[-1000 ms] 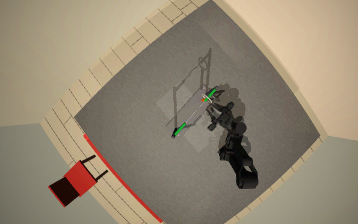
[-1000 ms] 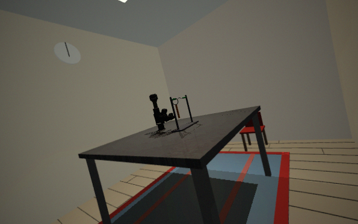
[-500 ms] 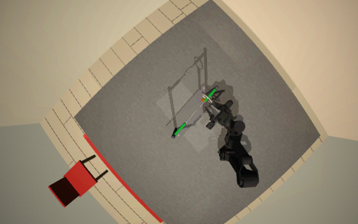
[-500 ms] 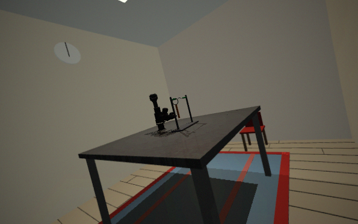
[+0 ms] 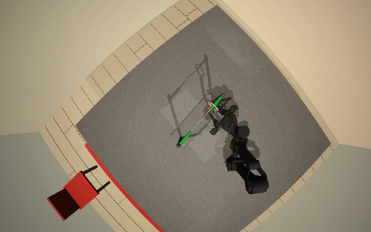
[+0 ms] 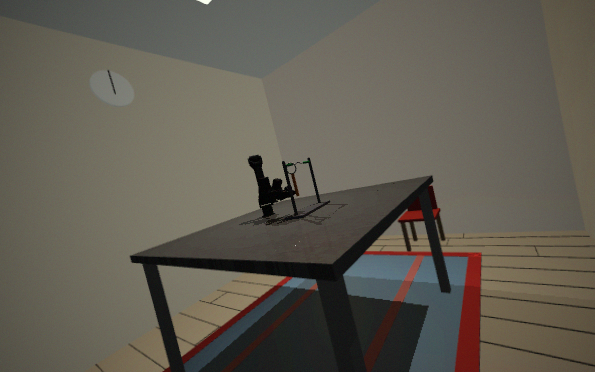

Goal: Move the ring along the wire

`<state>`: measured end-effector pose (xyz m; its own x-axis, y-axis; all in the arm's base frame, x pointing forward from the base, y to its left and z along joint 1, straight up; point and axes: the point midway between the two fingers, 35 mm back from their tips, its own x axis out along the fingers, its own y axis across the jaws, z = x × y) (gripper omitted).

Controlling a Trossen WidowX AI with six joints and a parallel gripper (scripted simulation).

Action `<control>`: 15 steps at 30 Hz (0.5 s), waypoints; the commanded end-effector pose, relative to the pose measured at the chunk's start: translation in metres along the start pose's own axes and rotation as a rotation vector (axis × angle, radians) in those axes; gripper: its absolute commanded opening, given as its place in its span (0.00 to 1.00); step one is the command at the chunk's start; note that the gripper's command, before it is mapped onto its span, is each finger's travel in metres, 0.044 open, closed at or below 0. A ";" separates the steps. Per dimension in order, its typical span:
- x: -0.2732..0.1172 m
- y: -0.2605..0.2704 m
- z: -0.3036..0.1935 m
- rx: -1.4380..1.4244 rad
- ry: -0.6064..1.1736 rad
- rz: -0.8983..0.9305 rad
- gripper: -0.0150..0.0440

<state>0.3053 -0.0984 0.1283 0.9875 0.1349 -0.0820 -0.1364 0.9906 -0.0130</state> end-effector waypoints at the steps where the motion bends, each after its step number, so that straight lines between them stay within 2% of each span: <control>1: 0.008 -0.001 0.002 0.001 -0.005 -0.002 0.53; 15: 0.030 0.000 0.002 0.001 -0.007 -0.002 0.53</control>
<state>0.3282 -0.0948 0.1266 0.9876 0.1349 -0.0804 -0.1363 0.9906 -0.0131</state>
